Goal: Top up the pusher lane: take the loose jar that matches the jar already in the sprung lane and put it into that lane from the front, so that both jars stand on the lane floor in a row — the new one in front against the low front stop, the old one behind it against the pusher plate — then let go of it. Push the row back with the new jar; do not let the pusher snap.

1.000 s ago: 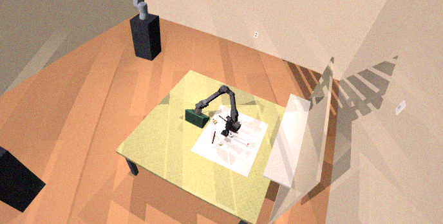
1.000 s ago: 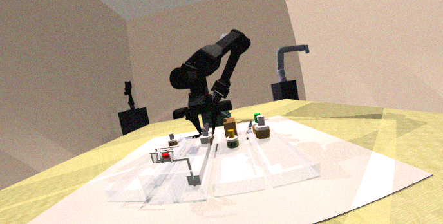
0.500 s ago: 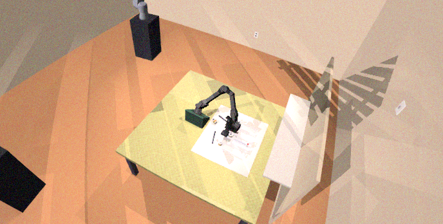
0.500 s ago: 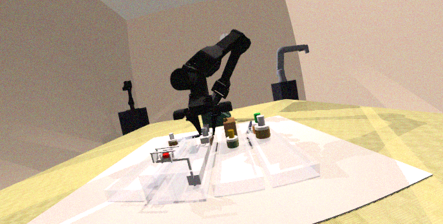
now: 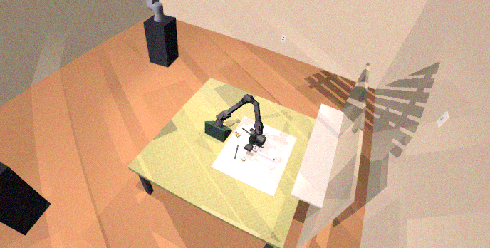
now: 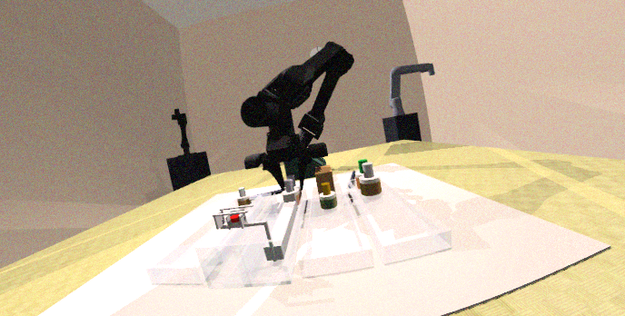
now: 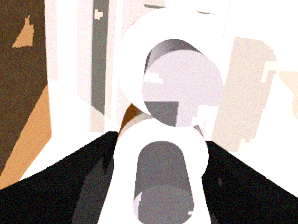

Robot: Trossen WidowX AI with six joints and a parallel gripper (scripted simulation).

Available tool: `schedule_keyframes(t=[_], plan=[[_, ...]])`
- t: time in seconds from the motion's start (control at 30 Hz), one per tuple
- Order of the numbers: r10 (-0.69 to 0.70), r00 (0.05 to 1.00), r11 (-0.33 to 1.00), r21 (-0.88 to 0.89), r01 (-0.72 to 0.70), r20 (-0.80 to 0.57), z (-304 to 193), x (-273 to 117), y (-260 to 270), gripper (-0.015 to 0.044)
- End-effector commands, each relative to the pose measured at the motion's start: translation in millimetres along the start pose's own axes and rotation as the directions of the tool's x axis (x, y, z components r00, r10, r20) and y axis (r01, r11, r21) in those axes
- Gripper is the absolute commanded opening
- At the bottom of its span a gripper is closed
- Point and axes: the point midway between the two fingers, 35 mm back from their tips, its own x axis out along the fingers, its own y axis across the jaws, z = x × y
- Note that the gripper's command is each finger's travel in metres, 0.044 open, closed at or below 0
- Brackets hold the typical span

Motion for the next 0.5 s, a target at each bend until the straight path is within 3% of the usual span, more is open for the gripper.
schedule_keyframes(t=[0.0, 0.47], plan=[[0.007, 1.0, 1.0, -0.005, -0.007, 0.009, 1.6, 0.1, 1.4, 0.0], [0.007, 1.0, 1.0, -0.005, -0.007, 0.009, -0.7, 0.2, 1.4, 0.0]])
